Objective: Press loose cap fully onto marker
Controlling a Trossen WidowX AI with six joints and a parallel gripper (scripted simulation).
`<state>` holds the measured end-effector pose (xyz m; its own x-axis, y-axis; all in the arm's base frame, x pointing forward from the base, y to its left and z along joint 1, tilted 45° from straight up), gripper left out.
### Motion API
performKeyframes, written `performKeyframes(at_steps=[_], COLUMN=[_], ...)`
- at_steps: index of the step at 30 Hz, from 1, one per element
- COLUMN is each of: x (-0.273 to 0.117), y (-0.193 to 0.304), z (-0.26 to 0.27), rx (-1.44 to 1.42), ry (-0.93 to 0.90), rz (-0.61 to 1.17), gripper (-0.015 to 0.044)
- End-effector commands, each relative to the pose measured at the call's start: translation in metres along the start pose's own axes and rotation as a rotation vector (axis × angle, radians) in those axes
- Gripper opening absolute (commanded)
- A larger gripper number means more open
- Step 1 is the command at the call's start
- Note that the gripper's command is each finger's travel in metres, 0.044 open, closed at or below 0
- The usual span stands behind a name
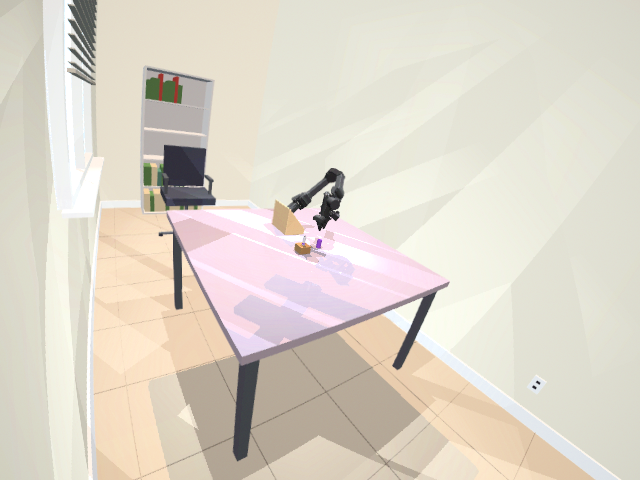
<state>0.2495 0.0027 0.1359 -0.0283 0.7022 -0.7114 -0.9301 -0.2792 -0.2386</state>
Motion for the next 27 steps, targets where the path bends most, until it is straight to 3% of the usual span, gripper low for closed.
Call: performKeyframes(at_steps=[1, 27], x=[0.029, 0.069], y=[0.000, -0.004], z=[0.004, 0.005], rx=[-0.003, -0.004], ry=[-0.014, -0.013], rz=[0.006, 0.006], gripper=[0.0246, 0.0246])
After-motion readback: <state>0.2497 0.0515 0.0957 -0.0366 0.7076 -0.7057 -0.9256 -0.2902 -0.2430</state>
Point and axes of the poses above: the point midway between the two fingers, 35 mm back from their tips, its own x axis out along the fingers, its own z axis across the jaws, y = z × x, the point moved 10 cm from there along -x, back along the fingers, and after that the axes turned 11 degrees about x, right-handed, at the moved point
